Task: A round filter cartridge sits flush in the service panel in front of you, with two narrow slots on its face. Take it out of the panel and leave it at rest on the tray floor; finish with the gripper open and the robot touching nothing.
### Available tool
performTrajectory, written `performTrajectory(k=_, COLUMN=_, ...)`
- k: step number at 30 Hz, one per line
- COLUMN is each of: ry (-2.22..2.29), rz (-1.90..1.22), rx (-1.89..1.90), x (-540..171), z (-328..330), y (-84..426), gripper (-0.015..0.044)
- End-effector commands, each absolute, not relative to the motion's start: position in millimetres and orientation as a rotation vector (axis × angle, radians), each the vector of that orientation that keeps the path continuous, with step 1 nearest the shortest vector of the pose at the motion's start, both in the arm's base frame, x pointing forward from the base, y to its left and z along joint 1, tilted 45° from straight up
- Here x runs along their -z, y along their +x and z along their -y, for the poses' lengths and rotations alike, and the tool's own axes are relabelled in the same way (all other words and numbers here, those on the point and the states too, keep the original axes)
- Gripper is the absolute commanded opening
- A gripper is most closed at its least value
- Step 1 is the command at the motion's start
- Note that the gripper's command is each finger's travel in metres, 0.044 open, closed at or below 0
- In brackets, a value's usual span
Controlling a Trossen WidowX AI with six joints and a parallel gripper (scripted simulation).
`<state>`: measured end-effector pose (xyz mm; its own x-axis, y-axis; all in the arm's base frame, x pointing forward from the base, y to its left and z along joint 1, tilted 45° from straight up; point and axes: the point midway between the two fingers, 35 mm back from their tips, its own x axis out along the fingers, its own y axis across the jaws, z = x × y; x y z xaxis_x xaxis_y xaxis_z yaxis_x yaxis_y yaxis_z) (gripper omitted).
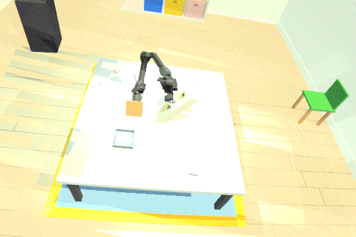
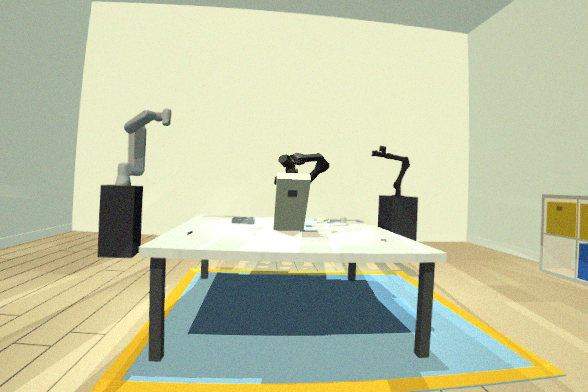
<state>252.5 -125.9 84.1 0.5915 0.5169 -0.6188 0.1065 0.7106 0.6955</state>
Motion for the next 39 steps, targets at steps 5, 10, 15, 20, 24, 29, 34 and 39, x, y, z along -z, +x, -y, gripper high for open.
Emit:
performTrajectory(k=5, ry=0.753, rz=-0.922, rx=-0.257, x=-110.5, z=154.0, y=232.2, gripper=0.0)
performTrajectory(k=10, ry=0.756, rz=-0.919, rx=-0.262, x=-129.1, z=166.8, y=215.6, gripper=0.0)
performTrajectory(k=15, ry=0.757, rz=-0.917, rx=-0.263, x=-128.9, z=175.0, y=211.5, gripper=0.0)
performTrajectory(k=20, ry=0.755, rz=-0.917, rx=-0.262, x=-110.1, z=192.1, y=211.9, gripper=0.0)
performTrajectory(k=24, ry=0.753, rz=-0.917, rx=-0.261, x=-94.1, z=204.9, y=211.3, gripper=0.0)
performTrajectory(k=29, ry=0.751, rz=-0.916, rx=-0.261, x=-73.0, z=219.8, y=209.5, gripper=0.0)
performTrajectory(k=34, ry=0.778, rz=-0.935, rx=-0.244, x=-67.4, z=219.4, y=206.1, gripper=0.0)
performTrajectory(k=39, ry=0.877, rz=-1.031, rx=-0.082, x=-40.3, z=238.9, y=183.0, gripper=0.0)
